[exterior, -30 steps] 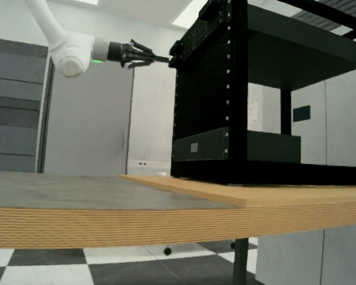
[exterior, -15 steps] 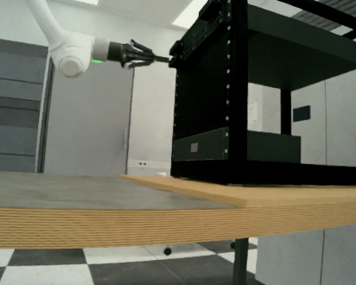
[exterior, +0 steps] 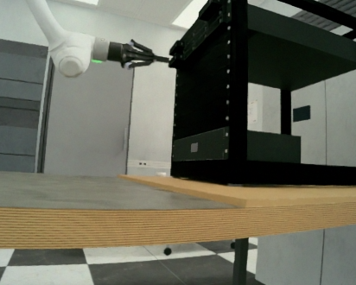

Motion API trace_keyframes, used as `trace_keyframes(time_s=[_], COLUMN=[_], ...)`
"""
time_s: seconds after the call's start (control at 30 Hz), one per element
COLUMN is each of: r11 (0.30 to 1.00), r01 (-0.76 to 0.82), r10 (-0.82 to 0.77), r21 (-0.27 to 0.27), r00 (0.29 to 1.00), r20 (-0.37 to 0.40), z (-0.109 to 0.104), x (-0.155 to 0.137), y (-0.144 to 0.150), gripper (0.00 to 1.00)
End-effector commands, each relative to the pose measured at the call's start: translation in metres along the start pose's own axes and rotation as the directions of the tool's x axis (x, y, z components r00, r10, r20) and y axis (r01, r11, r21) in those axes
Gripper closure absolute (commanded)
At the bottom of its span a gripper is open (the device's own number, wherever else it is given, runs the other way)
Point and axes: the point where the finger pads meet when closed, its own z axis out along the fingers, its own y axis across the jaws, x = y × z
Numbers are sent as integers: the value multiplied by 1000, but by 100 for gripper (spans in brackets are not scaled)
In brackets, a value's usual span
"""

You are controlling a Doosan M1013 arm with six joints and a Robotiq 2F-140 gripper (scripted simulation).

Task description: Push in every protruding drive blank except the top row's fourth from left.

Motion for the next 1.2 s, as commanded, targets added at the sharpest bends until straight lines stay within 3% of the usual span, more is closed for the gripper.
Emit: trace_keyframes(time_s=[0.0, 1.17], r11=[1000, 1000], r01=[-5, -5], r10=[5, 5], r21=[-1, -1], r00=[1000, 1000], r20=[0, 0], z=[4, 11], x=[0, 3], y=[2, 7], gripper=[90, 90])
